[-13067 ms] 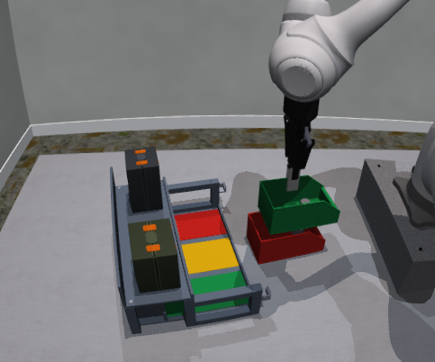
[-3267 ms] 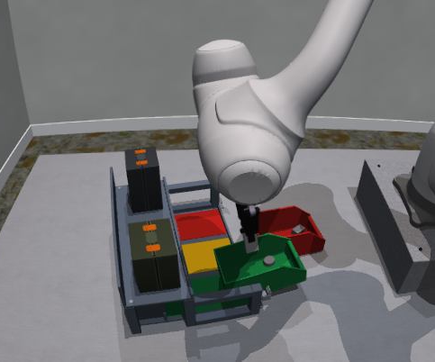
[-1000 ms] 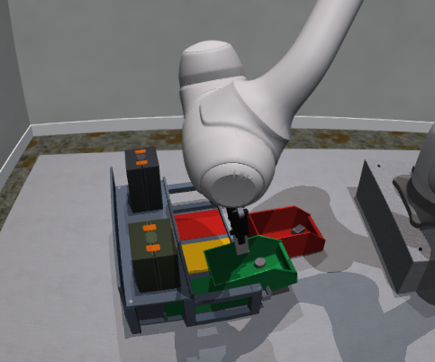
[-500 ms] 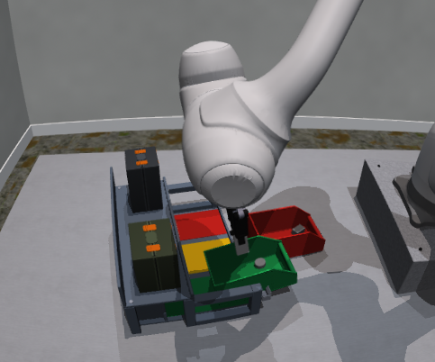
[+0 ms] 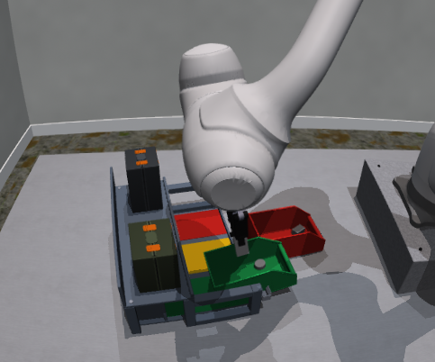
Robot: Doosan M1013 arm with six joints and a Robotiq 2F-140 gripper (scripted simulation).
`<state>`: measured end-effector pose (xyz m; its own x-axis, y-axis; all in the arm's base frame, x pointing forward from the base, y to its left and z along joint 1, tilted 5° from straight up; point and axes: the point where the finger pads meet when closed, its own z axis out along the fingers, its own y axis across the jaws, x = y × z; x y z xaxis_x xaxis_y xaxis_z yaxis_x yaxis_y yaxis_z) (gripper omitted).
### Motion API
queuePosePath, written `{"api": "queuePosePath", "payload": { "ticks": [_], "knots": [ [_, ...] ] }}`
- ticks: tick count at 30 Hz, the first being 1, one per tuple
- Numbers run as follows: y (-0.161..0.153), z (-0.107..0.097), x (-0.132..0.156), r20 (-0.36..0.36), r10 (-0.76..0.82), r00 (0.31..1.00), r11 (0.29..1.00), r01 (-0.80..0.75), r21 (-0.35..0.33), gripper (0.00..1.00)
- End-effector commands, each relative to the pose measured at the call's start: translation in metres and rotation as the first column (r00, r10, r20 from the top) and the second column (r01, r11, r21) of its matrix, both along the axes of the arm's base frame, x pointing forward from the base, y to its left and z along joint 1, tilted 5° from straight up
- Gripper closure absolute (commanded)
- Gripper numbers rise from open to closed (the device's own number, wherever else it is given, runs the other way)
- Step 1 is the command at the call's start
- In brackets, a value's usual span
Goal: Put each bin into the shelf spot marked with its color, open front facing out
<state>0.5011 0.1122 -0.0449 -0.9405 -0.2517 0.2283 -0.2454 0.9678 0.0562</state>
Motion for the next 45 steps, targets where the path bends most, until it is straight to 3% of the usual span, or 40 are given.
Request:
{"api": "queuePosePath", "payload": {
  "ticks": [1, 45],
  "knots": [
    [0.0001, -0.0007, 0.0000, 0.000, 0.000, 1.000, 1.000, 0.000, 0.000, 0.90],
    [0.0003, -0.0072, -0.0005, 0.000, 0.000, 1.000, 1.000, 0.000, 0.000, 0.90]
  ]
}}
